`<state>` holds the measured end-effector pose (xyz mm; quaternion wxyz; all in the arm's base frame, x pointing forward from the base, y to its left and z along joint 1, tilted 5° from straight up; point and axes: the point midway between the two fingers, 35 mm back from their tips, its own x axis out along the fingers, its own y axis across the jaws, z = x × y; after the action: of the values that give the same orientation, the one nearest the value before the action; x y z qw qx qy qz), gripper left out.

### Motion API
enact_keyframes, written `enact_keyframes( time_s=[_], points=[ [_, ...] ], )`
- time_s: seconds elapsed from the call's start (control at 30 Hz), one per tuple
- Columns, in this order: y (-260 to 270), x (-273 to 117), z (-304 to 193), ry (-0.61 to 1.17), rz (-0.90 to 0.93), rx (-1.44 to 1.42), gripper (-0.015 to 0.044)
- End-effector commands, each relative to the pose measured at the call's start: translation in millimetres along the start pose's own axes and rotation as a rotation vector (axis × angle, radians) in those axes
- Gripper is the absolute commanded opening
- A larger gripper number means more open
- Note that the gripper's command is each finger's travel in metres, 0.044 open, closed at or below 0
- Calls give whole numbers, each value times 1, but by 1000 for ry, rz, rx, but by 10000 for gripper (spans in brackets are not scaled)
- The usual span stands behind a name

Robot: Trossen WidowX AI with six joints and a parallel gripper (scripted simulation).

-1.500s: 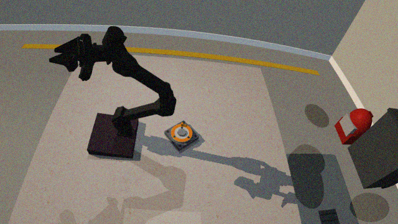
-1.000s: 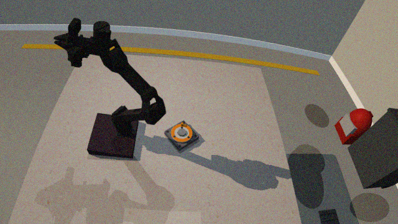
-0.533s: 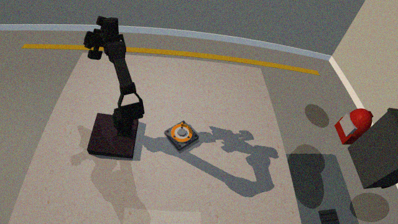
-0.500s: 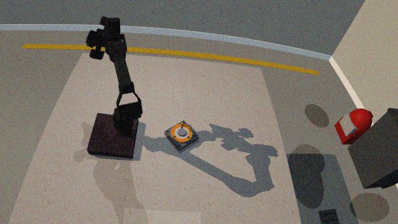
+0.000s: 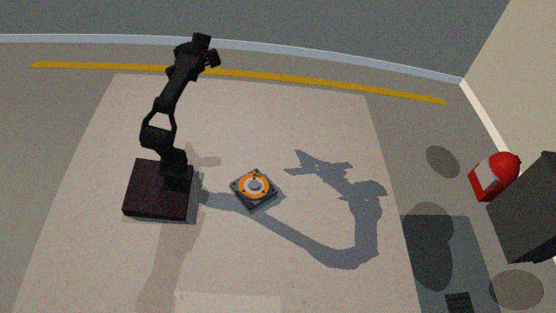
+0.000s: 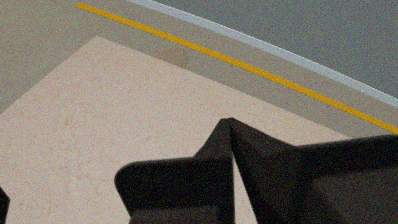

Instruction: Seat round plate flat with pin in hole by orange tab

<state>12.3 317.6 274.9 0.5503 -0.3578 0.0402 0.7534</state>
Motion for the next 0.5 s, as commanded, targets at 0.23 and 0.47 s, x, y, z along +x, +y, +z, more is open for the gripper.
enact_keyframes(
  time_s=[0.23, 0.47],
  points=[
    [-81, -19, -144, 399, -276, 656, 0],
    [-95, -59, -233, 594, -467, 1120, 0]
  ],
)
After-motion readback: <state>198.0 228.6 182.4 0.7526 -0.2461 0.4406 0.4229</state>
